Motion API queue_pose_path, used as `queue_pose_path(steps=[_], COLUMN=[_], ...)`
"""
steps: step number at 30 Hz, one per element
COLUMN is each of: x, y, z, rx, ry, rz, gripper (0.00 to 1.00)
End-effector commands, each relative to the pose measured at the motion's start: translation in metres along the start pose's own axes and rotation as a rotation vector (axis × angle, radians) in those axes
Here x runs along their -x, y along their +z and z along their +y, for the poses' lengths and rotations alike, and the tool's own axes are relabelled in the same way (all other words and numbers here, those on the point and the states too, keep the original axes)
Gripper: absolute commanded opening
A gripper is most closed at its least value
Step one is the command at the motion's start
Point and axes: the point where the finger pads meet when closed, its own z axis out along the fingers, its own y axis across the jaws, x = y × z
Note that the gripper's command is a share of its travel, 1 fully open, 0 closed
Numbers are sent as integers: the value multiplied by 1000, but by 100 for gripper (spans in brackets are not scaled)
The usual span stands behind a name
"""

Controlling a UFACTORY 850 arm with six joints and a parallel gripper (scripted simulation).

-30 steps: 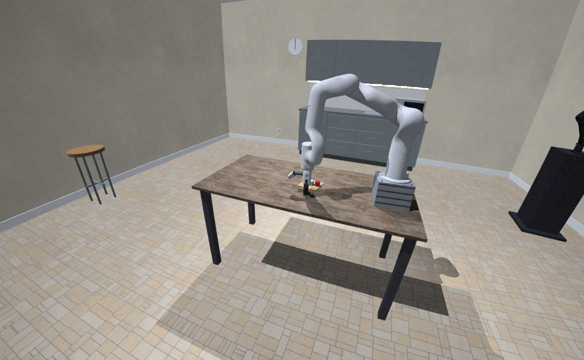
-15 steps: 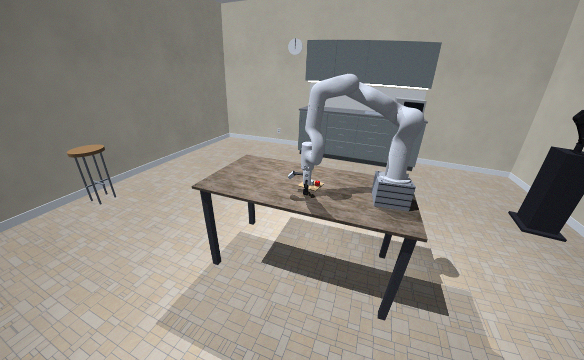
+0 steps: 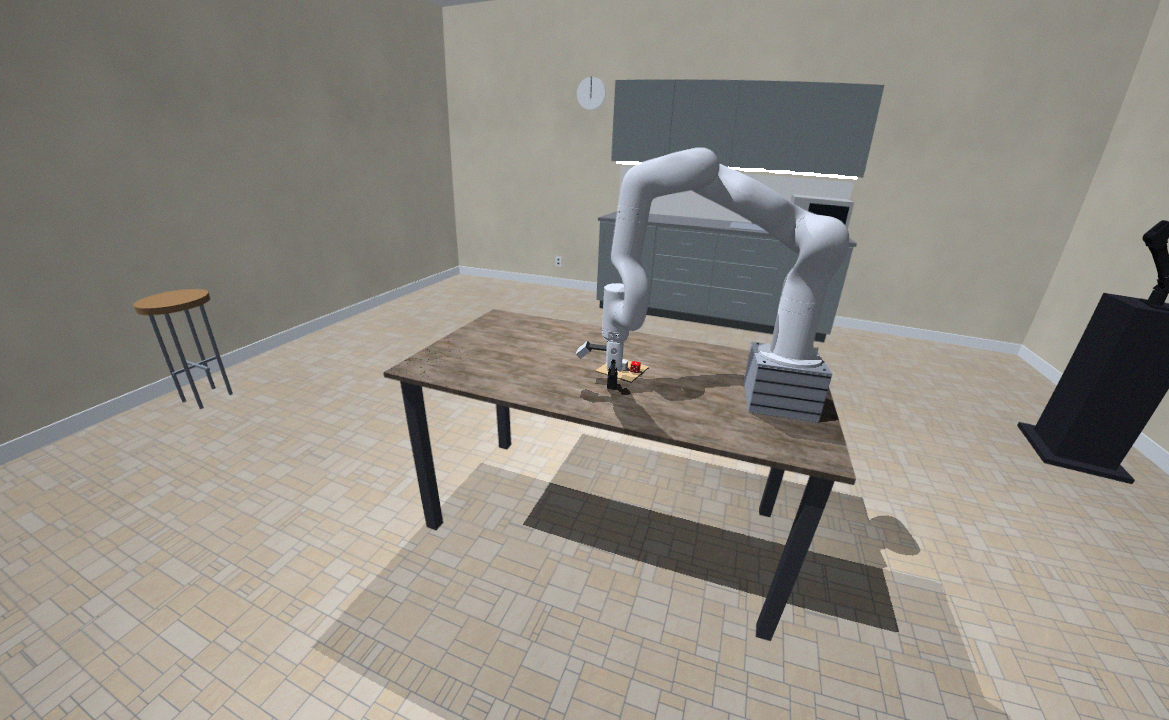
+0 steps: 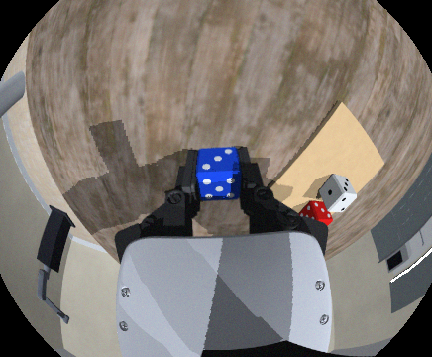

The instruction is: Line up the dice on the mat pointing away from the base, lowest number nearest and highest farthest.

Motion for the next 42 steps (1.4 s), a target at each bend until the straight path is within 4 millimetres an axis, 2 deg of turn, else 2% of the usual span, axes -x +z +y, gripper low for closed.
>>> queue_pose_path(steps=[1,31,36,42], x=[-1,-1,-1,-1], y=[-1,-3,-22,-66], z=[0,0,0,0], rx=[0,0,0,0], ry=[0,0,0,0], rz=[2,2,2,2], gripper=[27,27,27,27])
